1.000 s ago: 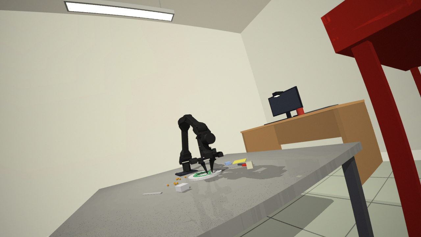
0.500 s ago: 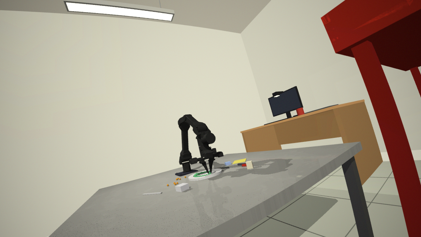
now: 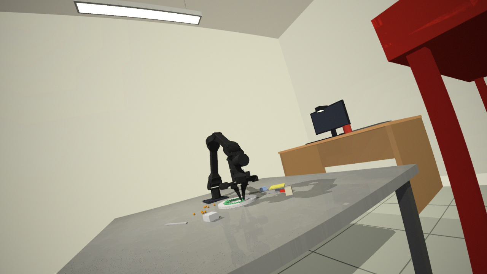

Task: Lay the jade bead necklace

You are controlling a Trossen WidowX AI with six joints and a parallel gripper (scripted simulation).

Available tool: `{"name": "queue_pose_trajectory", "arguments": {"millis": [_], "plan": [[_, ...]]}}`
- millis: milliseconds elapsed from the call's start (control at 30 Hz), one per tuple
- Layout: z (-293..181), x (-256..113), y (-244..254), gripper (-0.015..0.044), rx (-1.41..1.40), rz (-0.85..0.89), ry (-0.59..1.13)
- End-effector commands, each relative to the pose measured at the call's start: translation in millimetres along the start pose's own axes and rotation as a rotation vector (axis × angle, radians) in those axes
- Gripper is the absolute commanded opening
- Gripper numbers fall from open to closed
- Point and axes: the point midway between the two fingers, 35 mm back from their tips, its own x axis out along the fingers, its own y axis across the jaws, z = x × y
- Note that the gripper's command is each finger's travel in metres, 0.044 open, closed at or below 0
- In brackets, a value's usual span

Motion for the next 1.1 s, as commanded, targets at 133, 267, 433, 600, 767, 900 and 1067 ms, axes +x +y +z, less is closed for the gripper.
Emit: {"name": "queue_pose_trajectory", "arguments": {"millis": [133, 267, 433, 600, 767, 900, 1067], "plan": [[0.0, -0.3, 0.0, 0.0, 0.0, 0.0, 0.0], [0.0, -0.3, 0.0, 0.0, 0.0, 0.0, 0.0], [-0.7, -6.0, -0.1, 0.0, -0.005, 0.0, 0.004], [1.5, -6.1, 4.4, 0.0, -0.005, 0.0, 0.004], [5.0, -6.2, 12.1, 0.0, -0.005, 0.001, 0.003], [5.0, -4.1, 12.1, 0.0, -0.005, 0.001, 0.003], [5.0, 2.2, 12.1, 0.0, -0.005, 0.001, 0.004]]}}
